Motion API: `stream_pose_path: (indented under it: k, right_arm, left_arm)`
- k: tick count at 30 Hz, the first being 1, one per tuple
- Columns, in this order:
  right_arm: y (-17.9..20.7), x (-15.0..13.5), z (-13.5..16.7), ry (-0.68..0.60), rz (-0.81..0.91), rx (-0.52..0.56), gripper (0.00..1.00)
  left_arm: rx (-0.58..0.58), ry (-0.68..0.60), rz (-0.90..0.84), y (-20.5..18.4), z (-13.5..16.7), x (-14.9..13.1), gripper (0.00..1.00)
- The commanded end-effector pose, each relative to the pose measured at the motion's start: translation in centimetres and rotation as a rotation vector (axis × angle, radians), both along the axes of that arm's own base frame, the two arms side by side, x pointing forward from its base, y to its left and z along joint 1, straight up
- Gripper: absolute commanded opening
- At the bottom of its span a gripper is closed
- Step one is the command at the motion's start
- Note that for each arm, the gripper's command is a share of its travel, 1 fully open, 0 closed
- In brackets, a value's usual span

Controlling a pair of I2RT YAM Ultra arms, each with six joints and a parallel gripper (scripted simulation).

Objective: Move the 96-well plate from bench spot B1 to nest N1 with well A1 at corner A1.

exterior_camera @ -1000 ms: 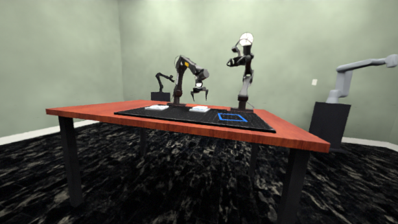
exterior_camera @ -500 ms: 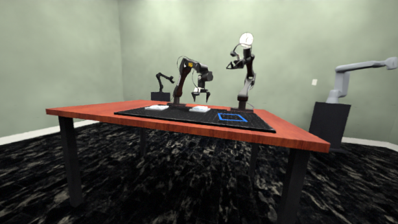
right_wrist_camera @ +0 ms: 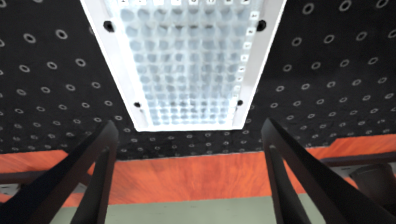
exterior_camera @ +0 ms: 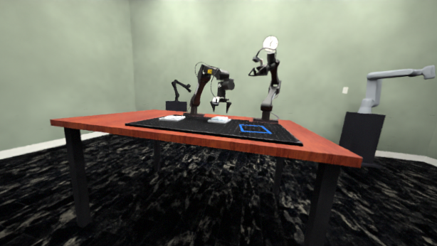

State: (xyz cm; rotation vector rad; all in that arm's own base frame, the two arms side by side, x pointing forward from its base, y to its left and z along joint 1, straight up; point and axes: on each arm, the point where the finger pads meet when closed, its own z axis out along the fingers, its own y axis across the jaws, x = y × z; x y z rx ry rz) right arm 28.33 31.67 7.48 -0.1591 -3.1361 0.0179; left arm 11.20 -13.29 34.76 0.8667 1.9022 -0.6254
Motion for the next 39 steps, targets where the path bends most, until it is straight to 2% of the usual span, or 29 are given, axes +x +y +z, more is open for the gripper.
stream_pose_path:
  k: [1, 37, 38, 39]
  right_arm:
    - [0.2, 0.3, 0.9, -0.013, -0.013, 0.023, 1.00]
    - [0.2, 0.3, -4.5, -0.009, -0.012, 0.019, 1.00]
    - [0.2, 0.4, -4.3, -0.013, -0.012, 0.023, 0.96]
    - [0.3, 0.4, -4.1, -0.017, -0.012, 0.028, 0.96]
  left_arm:
    - [-0.004, -0.021, -0.012, 0.2, 0.6, -1.1, 1.00]
    - [-0.001, 0.000, -0.013, 0.1, 0.1, -0.8, 1.00]
    - [-0.001, 0.000, -0.013, 0.1, 0.1, -0.8, 1.00]
    - [-0.001, 0.000, -0.013, 0.1, 0.1, -0.8, 1.00]
